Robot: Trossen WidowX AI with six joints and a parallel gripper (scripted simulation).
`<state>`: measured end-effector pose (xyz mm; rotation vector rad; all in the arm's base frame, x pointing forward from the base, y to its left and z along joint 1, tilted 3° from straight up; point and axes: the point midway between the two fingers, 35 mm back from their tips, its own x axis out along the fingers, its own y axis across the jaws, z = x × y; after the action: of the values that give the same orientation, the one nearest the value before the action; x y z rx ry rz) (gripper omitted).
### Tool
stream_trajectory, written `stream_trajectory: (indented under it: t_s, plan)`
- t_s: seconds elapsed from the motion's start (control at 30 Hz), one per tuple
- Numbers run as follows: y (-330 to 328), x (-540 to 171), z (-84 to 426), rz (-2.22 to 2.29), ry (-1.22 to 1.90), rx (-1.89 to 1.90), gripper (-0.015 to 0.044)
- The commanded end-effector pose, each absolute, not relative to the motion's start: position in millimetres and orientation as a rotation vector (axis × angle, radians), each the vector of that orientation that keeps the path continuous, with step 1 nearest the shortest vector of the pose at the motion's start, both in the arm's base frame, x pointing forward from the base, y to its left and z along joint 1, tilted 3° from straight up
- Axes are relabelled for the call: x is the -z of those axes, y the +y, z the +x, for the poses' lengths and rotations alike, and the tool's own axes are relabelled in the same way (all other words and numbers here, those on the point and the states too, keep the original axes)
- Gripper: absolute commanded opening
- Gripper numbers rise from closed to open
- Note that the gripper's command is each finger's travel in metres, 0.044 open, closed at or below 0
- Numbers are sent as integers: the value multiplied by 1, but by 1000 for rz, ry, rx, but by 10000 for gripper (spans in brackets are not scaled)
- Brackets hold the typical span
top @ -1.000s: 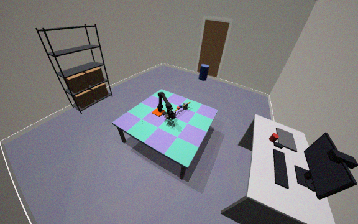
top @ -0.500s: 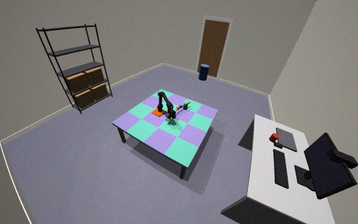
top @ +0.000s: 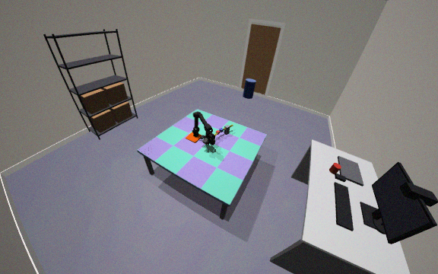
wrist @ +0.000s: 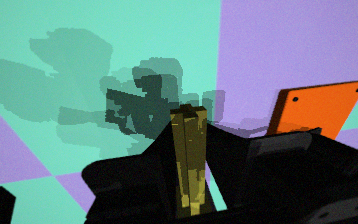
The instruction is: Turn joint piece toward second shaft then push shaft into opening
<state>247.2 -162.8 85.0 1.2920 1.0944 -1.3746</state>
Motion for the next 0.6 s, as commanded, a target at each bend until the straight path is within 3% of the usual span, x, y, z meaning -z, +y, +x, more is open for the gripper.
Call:
stream_trajectory:
  t_s: [0.0, 0.23, 0.33, 0.5, 0.57]
  plan:
    - [-163, -85, 247, 1292, 1095, 1375, 0]
    - [-163, -85, 247, 1292, 1095, 1375, 0]
    - [-163, -85, 247, 1292, 1095, 1375, 67]
    - [-163, -85, 247, 1292, 1095, 1375, 67]
    - [-163, -85, 247, 1292, 1095, 1375, 119]
